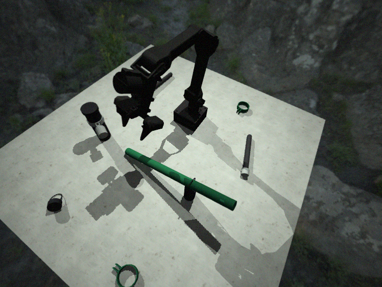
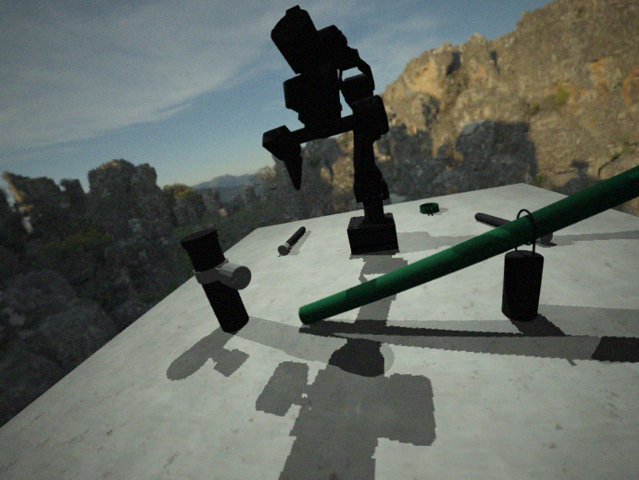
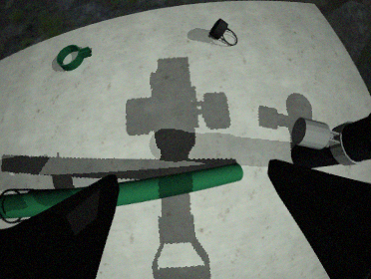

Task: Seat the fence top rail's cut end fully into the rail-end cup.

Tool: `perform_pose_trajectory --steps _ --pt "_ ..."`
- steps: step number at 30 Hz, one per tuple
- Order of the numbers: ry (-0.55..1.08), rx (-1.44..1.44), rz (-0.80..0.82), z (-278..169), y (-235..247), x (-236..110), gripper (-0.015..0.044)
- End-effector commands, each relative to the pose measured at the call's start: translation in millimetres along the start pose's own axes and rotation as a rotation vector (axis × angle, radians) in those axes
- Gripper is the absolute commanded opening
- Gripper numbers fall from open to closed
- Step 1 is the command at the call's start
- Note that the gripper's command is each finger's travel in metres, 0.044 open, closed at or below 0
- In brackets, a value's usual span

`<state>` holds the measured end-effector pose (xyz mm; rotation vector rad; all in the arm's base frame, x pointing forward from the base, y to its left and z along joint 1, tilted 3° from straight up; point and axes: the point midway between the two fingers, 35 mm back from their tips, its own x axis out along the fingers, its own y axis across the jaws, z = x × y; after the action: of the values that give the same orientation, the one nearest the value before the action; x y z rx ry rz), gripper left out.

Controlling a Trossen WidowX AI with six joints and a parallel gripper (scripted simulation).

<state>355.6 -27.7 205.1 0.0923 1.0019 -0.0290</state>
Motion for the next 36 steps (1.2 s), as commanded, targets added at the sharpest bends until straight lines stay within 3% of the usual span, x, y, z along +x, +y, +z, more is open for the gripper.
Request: perform_pose_trajectory --steps 1,7,20,24,36 --pt "0.043 0.005 -0.026 -8 -12 4 0.044" --pt "0.045 -0.114 -0.039 -4 -25 8 0.044" --pt "0.133 -1.119 -0.108 11 -138 35 0.044" --pt "0.159 -1.28 -0.111 10 -158 38 0.044" --pt "0.166 -1.325 -0.111 10 -164 39 0.044"
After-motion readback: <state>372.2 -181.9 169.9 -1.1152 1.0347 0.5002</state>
